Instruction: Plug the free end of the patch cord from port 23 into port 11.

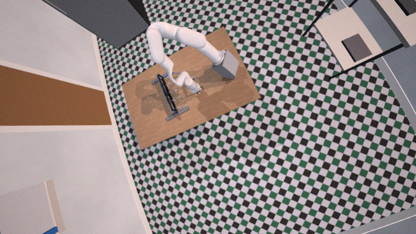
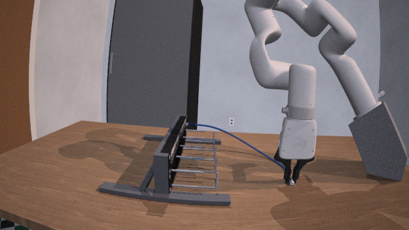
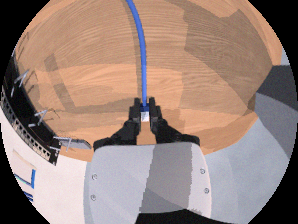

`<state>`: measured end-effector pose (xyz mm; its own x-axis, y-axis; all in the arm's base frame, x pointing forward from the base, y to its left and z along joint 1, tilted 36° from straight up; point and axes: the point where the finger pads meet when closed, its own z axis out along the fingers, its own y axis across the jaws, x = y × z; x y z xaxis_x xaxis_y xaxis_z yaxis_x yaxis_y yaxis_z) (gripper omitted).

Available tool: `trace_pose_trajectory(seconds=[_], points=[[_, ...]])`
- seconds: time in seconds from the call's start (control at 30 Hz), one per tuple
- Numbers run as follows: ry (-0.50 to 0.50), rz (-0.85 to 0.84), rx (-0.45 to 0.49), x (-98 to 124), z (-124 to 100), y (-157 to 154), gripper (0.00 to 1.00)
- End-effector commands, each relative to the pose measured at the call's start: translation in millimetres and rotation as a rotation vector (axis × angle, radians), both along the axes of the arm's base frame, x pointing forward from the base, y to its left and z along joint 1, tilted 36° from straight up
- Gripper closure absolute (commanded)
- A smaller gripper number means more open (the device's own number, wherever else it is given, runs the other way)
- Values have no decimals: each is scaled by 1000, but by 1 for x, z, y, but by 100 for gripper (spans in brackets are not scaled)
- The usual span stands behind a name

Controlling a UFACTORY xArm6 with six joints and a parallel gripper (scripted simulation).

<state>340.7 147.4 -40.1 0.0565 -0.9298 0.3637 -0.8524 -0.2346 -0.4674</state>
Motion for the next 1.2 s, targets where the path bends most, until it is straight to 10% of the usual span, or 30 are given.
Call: trace_pose_trajectory(seconds=[0.0, 1.17], points=[[-1, 1, 1, 0, 1, 1, 100], [-1, 1, 1, -23, 37, 14, 100]])
